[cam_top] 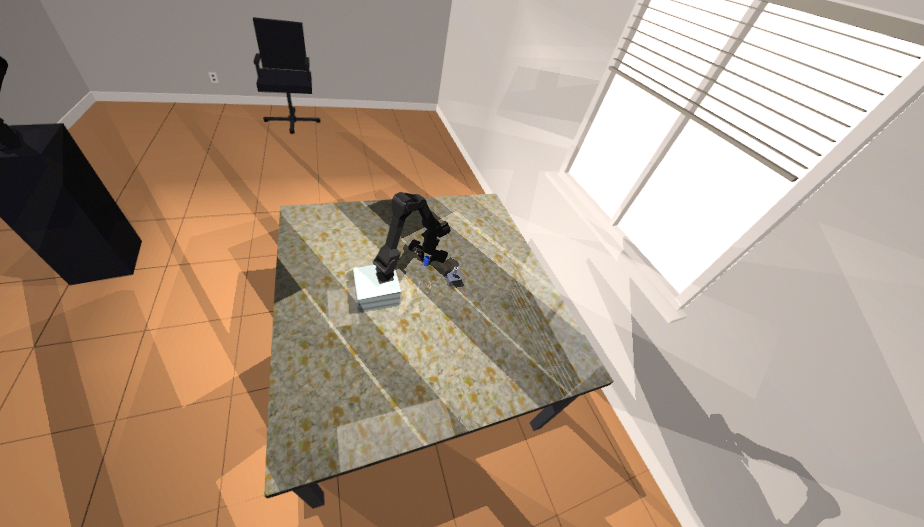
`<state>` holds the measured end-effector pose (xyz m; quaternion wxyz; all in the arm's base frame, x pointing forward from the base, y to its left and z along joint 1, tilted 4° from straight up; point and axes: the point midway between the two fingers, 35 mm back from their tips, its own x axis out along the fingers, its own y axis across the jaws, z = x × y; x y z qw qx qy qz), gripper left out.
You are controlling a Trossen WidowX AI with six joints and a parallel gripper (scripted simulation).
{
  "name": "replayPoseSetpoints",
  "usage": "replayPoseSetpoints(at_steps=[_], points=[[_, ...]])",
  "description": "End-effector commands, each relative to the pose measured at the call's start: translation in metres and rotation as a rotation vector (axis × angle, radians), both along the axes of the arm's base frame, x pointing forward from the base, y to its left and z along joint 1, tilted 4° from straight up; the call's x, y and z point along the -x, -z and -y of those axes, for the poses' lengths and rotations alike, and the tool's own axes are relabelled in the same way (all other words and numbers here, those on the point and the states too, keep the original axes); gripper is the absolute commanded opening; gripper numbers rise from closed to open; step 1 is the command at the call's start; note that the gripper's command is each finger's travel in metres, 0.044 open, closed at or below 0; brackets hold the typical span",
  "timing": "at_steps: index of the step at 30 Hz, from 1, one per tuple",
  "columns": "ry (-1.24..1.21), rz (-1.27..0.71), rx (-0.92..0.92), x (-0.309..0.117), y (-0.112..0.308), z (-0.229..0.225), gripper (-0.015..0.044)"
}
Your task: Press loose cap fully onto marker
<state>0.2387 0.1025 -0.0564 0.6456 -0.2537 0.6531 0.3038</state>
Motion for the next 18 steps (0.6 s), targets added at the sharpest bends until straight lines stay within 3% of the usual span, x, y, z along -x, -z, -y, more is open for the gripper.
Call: replayPoseSetpoints(at_steps=[1, 8, 11, 18], points=[[0.005, -0.001, 0.004, 0.0, 0.002, 0.0, 0.0122], [0.005, -0.001, 0.004, 0.0, 0.002, 0.0, 0.0076], [0.005, -0.001, 0.004, 0.0, -0.002, 0.001, 0.0], [0.005, -0.001, 0.004, -0.002, -0.019, 0.001, 0.0]])
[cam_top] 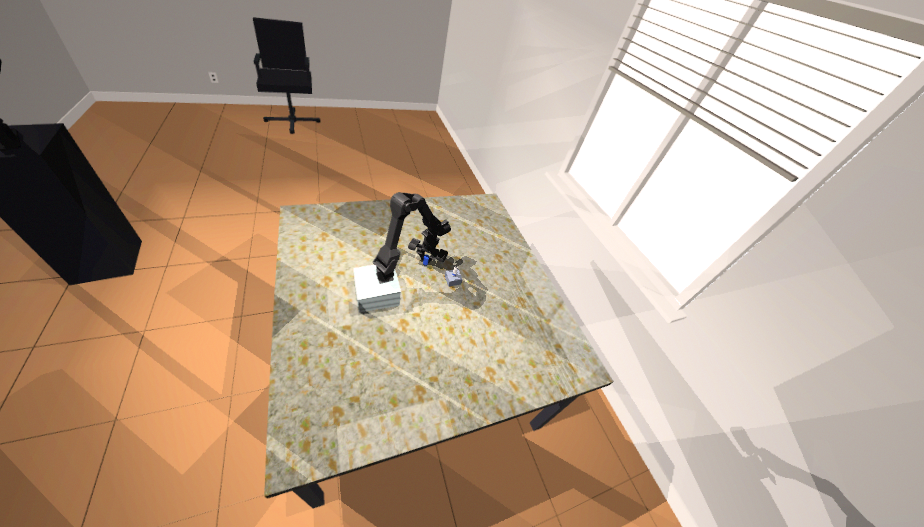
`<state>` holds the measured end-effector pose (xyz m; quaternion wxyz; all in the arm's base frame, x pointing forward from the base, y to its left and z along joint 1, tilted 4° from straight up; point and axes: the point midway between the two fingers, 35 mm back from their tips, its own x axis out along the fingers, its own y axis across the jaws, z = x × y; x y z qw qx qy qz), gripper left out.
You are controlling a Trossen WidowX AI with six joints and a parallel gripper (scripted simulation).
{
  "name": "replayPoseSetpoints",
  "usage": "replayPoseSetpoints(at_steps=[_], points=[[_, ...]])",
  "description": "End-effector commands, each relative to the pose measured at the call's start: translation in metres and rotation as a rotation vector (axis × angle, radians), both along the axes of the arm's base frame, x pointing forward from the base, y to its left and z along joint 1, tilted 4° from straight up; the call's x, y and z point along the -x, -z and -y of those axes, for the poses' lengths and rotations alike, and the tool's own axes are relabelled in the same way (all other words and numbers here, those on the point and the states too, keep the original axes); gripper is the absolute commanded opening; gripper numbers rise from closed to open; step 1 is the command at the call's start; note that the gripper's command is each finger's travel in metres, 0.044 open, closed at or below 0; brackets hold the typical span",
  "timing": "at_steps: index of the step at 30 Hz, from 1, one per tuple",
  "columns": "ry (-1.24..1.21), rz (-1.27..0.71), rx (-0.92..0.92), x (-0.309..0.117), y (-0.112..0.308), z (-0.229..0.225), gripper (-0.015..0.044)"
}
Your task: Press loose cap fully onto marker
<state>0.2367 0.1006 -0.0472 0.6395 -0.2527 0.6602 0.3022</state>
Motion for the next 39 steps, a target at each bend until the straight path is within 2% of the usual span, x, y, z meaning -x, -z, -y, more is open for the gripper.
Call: replayPoseSetpoints(at_steps=[1, 20, 39], points=[[0.002, 0.016, -0.004, -0.005, -0.013, -0.001, 0.0], [0.002, 0.017, -0.004, -0.007, -0.051, 0.003, 0.0], [0.004, 0.024, 0.011, -0.05, -0.068, 0.051, 0.0]])
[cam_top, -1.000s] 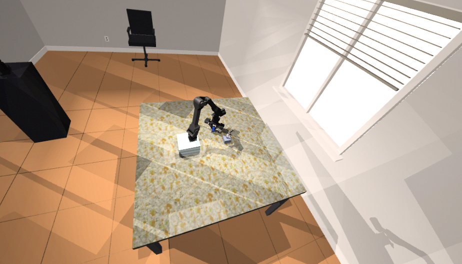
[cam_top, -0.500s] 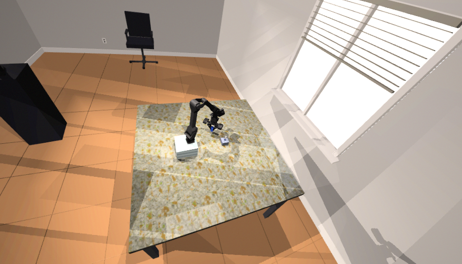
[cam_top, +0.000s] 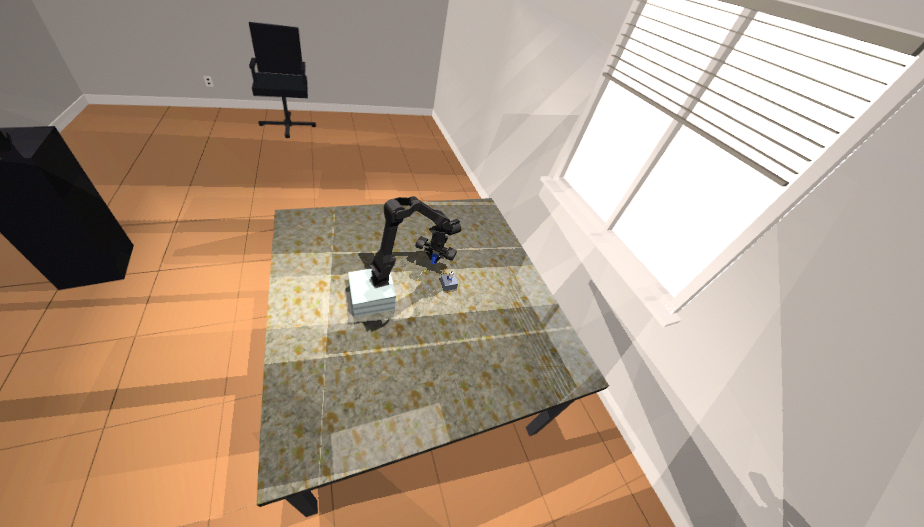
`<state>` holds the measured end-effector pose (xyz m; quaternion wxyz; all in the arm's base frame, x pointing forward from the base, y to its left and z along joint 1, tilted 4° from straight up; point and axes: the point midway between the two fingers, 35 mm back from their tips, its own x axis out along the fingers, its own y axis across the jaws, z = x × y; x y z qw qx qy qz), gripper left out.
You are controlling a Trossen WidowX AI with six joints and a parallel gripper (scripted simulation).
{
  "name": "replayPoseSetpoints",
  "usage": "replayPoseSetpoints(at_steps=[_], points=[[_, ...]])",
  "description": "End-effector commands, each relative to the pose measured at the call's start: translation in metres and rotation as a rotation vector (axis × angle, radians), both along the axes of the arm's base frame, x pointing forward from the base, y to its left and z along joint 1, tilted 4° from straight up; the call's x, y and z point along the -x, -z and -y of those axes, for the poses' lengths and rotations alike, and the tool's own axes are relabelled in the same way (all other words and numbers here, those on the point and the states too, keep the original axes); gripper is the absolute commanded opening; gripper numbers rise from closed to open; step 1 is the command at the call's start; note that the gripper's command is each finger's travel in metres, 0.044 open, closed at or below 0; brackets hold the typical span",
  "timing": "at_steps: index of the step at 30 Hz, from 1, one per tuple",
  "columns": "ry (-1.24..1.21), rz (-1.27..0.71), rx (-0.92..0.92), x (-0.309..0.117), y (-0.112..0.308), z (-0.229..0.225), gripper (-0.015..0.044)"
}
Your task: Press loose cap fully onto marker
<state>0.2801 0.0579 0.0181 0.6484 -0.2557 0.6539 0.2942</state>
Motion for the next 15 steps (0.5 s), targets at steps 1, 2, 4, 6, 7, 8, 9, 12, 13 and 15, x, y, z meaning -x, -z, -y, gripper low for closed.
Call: replayPoseSetpoints(at_steps=[1, 2, 4, 6, 7, 8, 9, 12, 13, 15], points=[[-0.004, -0.002, 0.005, -0.009, -0.004, 0.011, 0.0], [-0.004, -0.002, 0.005, -0.012, -0.005, 0.014, 0.0], [-0.004, -0.002, 0.005, -0.016, -0.007, 0.019, 0.0], [-0.005, -0.002, 0.004, -0.02, -0.01, 0.025, 0.0], [-0.005, -0.002, 0.004, -0.022, -0.011, 0.028, 0.0], [-0.005, -0.002, 0.004, -0.024, -0.012, 0.031, 0.0], [-0.005, -0.002, 0.004, -0.026, -0.014, 0.034, 0.0], [-0.005, -0.002, 0.004, -0.032, -0.017, 0.044, 0.0], [-0.005, -0.002, 0.003, -0.034, -0.018, 0.047, 0.0], [-0.005, -0.002, 0.003, -0.037, -0.021, 0.053, 0.0]])
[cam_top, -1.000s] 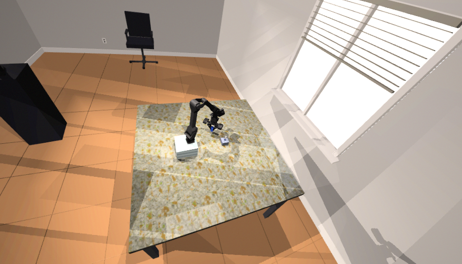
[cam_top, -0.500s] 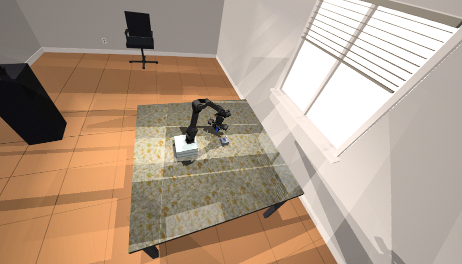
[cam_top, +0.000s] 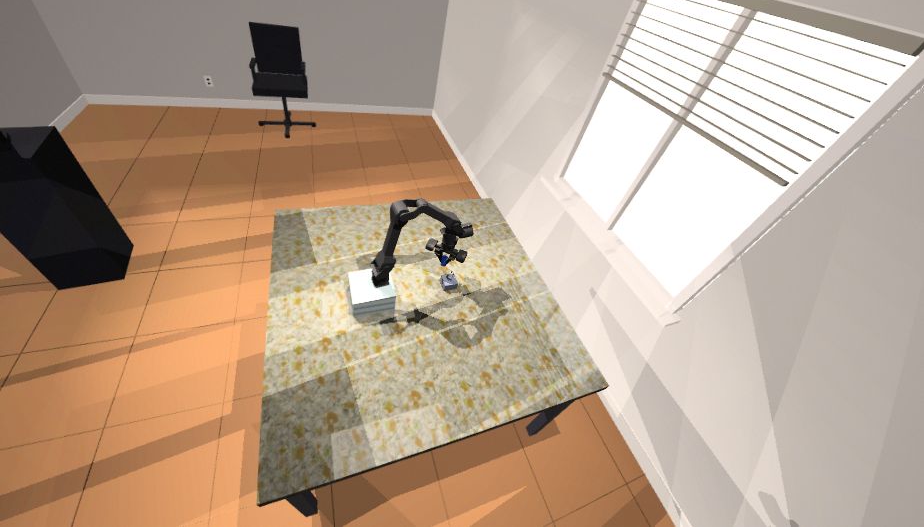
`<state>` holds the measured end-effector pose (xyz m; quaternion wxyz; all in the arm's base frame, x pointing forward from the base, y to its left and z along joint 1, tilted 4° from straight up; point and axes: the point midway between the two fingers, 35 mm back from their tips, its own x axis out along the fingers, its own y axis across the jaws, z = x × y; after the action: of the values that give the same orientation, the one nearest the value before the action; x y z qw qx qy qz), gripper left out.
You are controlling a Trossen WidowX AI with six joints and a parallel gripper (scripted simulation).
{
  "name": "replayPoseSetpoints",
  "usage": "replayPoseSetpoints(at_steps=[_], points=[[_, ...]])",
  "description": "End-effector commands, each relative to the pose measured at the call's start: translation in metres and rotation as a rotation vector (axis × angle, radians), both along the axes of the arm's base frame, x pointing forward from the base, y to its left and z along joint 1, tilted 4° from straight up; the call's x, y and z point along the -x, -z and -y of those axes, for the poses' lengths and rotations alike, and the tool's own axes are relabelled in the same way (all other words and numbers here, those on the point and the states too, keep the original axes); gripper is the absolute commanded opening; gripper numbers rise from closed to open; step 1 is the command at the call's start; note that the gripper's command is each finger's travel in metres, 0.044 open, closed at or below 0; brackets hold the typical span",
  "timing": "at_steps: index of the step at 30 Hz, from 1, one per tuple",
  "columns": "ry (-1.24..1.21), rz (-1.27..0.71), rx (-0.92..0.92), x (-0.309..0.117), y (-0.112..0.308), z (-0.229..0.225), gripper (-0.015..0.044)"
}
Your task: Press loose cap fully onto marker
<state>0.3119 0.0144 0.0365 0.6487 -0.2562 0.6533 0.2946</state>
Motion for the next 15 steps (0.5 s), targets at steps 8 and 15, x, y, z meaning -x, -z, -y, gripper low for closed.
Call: replayPoseSetpoints(at_steps=[8, 15], points=[[-0.004, -0.004, 0.002, -0.017, -0.012, 0.037, 0.0], [-0.005, -0.004, 0.001, -0.023, -0.018, 0.053, 0.0]])
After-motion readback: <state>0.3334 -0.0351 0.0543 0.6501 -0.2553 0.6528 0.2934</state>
